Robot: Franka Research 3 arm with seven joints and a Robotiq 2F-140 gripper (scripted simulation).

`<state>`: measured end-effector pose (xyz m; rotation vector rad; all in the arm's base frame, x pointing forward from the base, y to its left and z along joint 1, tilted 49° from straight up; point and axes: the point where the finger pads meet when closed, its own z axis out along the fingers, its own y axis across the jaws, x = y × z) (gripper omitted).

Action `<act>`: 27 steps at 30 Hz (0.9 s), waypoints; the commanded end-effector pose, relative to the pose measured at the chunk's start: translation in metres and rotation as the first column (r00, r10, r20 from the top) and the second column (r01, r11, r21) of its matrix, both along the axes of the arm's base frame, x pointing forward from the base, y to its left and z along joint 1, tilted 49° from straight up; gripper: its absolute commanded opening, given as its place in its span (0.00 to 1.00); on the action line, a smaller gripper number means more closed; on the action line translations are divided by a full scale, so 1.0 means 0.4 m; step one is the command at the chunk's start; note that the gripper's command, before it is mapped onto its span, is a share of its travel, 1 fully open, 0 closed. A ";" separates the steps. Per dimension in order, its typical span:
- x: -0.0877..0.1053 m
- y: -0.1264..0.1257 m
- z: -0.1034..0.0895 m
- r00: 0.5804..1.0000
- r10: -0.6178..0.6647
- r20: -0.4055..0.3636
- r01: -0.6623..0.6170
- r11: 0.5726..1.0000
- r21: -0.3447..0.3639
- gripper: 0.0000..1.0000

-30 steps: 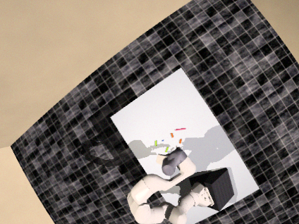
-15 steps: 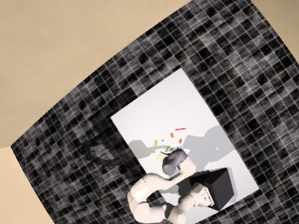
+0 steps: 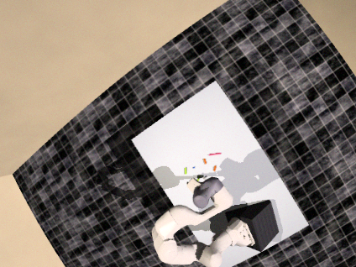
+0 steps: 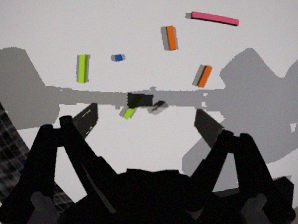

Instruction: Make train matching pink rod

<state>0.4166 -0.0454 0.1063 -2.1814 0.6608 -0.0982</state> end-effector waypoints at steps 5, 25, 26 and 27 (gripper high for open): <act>0.006 0.000 0.006 0.977 -0.133 -0.169 0.144 0.988 0.058 1.00; 0.019 -0.003 0.008 0.871 -0.295 -0.394 0.355 0.931 0.087 1.00; 0.019 -0.003 0.008 0.863 -0.302 -0.405 0.366 0.927 0.087 1.00; 0.020 -0.003 0.008 0.855 -0.309 -0.416 0.376 0.923 0.087 1.00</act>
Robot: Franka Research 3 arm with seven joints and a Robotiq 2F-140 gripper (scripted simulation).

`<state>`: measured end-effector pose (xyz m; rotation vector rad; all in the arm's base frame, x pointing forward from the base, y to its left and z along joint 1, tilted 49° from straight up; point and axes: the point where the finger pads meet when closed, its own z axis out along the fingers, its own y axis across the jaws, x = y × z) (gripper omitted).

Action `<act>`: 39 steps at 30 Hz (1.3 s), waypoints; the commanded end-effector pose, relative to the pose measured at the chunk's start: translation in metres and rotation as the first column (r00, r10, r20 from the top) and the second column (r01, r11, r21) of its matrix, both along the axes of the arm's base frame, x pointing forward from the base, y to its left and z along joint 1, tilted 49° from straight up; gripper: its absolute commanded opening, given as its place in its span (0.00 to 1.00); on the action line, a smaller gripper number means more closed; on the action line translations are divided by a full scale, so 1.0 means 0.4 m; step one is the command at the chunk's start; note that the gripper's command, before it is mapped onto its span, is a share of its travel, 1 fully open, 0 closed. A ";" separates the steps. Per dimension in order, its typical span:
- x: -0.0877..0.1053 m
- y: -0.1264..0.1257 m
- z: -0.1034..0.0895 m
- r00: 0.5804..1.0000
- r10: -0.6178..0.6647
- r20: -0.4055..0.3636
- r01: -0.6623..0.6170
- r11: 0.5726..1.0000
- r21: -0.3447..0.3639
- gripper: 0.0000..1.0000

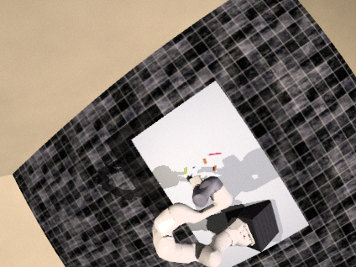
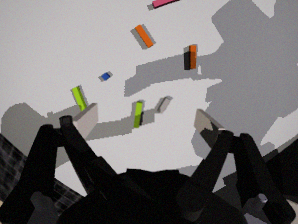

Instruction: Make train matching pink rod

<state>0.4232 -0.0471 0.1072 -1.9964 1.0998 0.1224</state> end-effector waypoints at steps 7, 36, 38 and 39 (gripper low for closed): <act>0.007 0.000 0.006 0.973 -0.144 -0.182 0.157 0.986 0.061 1.00; 0.026 -0.004 0.010 0.783 -0.363 -0.505 0.461 0.884 0.079 1.00; 0.027 -0.004 0.010 0.765 -0.374 -0.524 0.479 0.874 0.077 1.00; 0.028 -0.004 0.011 0.756 -0.379 -0.534 0.489 0.869 0.075 1.00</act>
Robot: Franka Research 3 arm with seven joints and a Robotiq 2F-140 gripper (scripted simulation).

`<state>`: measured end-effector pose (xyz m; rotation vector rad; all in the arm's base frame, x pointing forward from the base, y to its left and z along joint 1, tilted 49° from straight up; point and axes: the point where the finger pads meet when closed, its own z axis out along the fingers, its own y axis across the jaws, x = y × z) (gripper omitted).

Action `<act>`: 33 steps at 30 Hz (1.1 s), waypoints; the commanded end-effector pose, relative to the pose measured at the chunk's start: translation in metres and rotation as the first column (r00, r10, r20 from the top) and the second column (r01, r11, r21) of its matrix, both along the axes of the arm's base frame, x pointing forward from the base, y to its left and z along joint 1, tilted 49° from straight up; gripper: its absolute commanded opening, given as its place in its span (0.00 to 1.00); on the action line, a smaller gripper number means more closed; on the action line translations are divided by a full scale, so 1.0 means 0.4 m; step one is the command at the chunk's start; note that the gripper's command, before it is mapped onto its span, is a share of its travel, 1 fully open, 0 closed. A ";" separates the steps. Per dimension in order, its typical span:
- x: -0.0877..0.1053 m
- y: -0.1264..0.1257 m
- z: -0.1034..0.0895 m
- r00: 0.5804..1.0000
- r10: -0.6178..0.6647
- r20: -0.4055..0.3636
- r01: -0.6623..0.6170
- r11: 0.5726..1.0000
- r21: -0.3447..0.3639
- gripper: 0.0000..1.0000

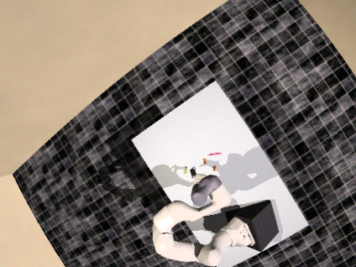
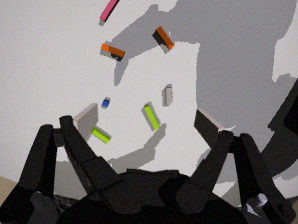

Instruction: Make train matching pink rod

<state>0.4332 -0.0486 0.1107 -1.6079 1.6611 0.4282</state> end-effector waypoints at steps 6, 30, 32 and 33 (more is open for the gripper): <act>0.006 -0.001 0.003 0.974 -0.138 -0.179 0.150 0.987 0.058 1.00; 0.021 -0.003 0.007 0.842 -0.320 -0.434 0.391 0.917 0.082 1.00; 0.023 -0.003 0.007 0.826 -0.332 -0.455 0.410 0.908 0.081 1.00; 0.023 -0.003 0.008 0.818 -0.339 -0.465 0.420 0.904 0.080 1.00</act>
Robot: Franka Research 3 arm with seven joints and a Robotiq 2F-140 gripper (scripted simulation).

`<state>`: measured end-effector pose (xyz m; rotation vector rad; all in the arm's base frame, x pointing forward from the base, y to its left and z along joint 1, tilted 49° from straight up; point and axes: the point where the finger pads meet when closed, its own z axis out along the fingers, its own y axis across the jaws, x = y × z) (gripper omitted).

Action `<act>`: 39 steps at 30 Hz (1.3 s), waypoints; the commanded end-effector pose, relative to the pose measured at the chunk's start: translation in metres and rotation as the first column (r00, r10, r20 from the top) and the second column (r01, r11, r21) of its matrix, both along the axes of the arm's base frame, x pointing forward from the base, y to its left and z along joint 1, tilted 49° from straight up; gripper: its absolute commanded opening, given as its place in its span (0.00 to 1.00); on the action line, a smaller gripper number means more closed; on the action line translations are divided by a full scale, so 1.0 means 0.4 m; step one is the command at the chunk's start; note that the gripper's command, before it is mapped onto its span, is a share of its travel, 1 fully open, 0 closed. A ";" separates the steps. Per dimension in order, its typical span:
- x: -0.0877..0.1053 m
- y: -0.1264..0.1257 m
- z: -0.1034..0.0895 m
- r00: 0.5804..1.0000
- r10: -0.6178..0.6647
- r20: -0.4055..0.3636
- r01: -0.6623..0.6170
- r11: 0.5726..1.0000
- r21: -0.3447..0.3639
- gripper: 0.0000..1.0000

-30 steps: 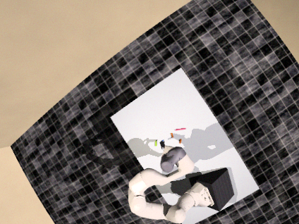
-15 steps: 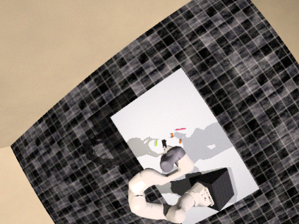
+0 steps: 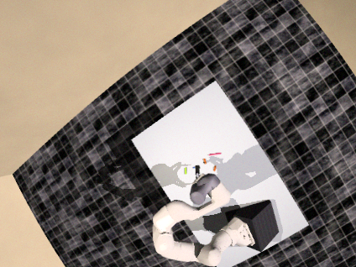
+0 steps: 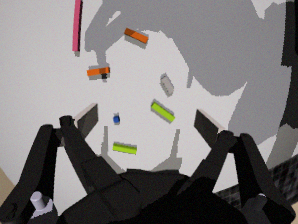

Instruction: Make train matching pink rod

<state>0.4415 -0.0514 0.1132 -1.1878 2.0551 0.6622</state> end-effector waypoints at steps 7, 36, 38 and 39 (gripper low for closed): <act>0.007 0.003 0.003 0.971 -0.144 -0.190 0.159 0.985 0.063 1.00; 0.012 0.003 0.005 0.937 -0.212 -0.278 0.241 0.967 0.078 1.00; 0.012 0.003 0.005 0.937 -0.212 -0.278 0.241 0.967 0.078 1.00; 0.012 0.003 0.005 0.937 -0.212 -0.278 0.241 0.967 0.078 1.00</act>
